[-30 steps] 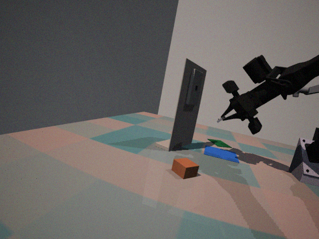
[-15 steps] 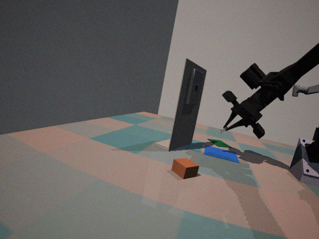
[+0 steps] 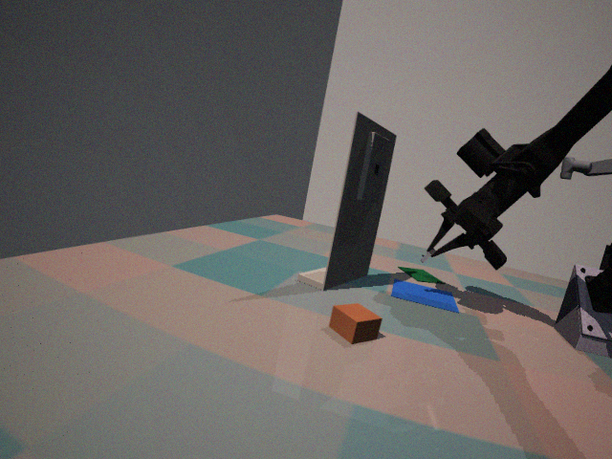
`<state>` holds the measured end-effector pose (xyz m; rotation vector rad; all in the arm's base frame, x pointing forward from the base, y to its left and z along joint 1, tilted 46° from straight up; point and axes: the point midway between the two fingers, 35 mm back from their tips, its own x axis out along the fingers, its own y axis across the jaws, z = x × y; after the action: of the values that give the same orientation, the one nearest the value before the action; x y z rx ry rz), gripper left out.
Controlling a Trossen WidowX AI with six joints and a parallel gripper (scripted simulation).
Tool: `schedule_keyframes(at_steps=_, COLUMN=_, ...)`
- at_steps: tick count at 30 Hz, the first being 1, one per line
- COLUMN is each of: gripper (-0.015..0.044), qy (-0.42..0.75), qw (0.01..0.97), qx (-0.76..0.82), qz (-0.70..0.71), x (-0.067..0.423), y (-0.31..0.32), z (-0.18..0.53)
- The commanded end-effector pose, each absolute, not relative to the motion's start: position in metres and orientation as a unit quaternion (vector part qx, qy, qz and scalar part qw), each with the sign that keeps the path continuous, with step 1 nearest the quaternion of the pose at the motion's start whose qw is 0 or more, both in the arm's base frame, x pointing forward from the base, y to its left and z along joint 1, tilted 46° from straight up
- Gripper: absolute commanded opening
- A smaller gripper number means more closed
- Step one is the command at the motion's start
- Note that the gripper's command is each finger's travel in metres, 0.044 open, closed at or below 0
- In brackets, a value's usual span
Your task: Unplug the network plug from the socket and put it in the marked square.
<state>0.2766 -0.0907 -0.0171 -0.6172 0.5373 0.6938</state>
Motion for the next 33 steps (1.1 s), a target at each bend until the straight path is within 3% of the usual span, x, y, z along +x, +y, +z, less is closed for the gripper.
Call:
schedule_keyframes(at_steps=1, gripper=0.0000, qy=0.259, qw=0.859, qx=-0.286, qz=0.335, x=0.275, y=-0.084, z=-0.024)
schedule_keyframes(at_steps=33, gripper=0.0000, qy=0.260, qw=0.860, qx=-0.286, qz=0.335, x=0.279, y=-0.057, z=-0.051)
